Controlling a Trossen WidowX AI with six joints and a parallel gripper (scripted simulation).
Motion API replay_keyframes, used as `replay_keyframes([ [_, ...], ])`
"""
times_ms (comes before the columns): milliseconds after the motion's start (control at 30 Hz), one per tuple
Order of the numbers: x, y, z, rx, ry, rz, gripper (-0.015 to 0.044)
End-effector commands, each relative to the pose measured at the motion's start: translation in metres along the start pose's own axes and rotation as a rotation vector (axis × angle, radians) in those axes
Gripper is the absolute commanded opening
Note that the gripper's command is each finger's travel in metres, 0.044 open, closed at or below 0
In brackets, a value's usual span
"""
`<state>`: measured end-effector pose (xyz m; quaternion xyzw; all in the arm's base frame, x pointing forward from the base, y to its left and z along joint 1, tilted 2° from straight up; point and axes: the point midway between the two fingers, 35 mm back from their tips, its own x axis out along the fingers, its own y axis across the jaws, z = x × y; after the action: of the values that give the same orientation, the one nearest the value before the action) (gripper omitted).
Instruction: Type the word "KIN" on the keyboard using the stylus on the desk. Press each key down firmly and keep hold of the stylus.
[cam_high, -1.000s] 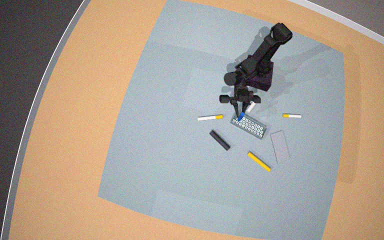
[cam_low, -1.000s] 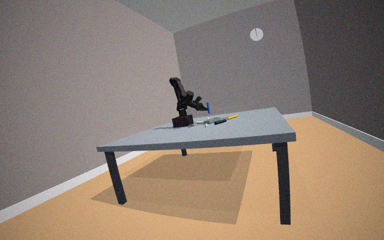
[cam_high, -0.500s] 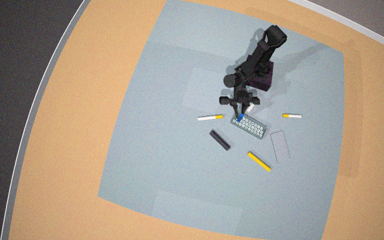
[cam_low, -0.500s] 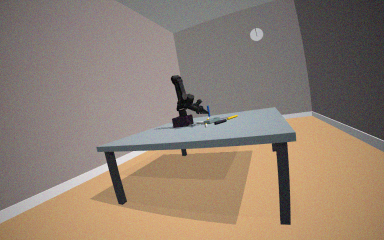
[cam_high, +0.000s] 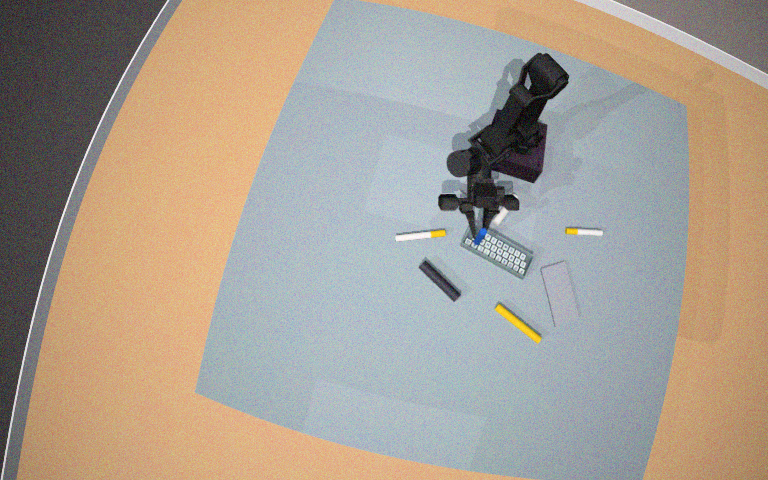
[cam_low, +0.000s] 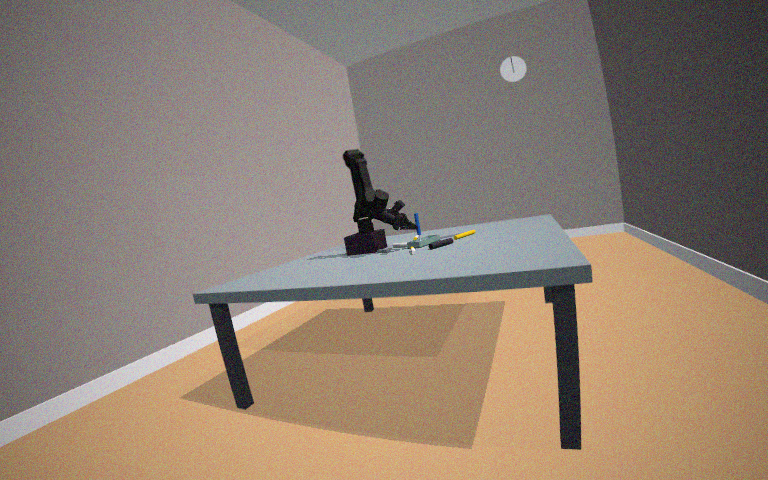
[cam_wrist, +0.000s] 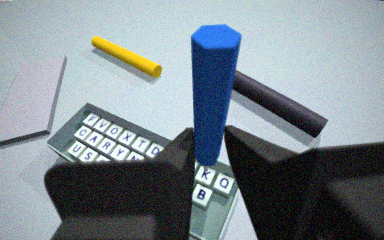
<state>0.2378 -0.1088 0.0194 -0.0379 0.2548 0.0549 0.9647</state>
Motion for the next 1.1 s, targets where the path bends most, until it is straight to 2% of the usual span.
replay_keyframes([
  [0,0.0014,0.0007,-0.0028,-0.002,0.000,0.002,0.0081],
  [1067,0.0053,0.0007,-0.0095,-0.002,0.000,0.003,0.0081],
])
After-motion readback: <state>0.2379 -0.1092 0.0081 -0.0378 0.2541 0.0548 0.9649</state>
